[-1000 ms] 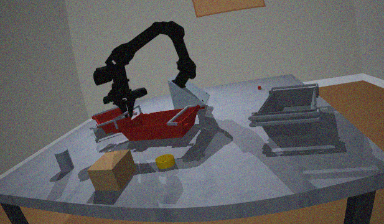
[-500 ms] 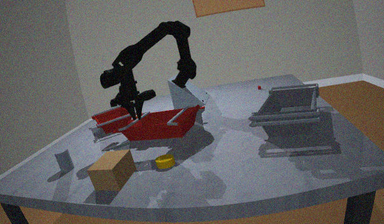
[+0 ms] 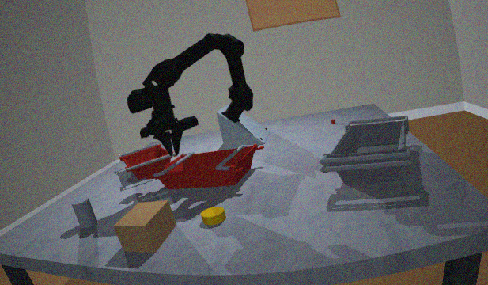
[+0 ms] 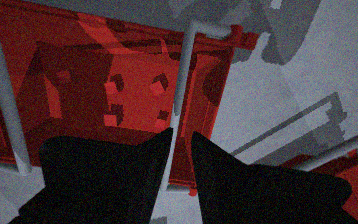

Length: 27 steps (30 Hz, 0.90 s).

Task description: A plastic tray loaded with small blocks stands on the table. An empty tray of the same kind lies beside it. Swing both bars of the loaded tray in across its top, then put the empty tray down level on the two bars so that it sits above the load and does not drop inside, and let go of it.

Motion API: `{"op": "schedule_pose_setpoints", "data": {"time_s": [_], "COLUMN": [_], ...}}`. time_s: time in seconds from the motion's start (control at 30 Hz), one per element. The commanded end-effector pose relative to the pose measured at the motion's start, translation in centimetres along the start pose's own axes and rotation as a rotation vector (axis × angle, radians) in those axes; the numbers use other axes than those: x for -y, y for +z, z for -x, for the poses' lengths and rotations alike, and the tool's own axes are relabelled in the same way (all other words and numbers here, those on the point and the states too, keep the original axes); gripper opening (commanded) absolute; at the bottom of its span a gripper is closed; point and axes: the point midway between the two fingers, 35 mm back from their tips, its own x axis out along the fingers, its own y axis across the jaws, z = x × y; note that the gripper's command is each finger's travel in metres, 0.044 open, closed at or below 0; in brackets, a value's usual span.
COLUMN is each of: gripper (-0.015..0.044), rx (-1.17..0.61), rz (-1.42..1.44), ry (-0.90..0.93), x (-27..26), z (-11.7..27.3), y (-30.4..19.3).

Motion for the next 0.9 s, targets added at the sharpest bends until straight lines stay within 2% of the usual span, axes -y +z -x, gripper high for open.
{"op": "schedule_pose_setpoints", "data": {"time_s": [0.0, 0.33, 0.43, 0.47, 0.87], "gripper": [0.0089, 0.0089, 0.0010, 0.0000, 0.0000], "rx": [0.002, 0.002, 0.002, 0.002, 0.001], "rz": [-0.002, -0.002, -0.002, -0.002, 0.000], "ry": [0.000, 0.000, 0.000, 0.000, 0.000], "x": [0.03, 0.03, 0.03, 0.03, 0.02], "z": [-0.02, -0.02, -0.02, -0.02, 0.01], "y": [0.02, 0.02, 0.02, 0.02, 0.00]}}
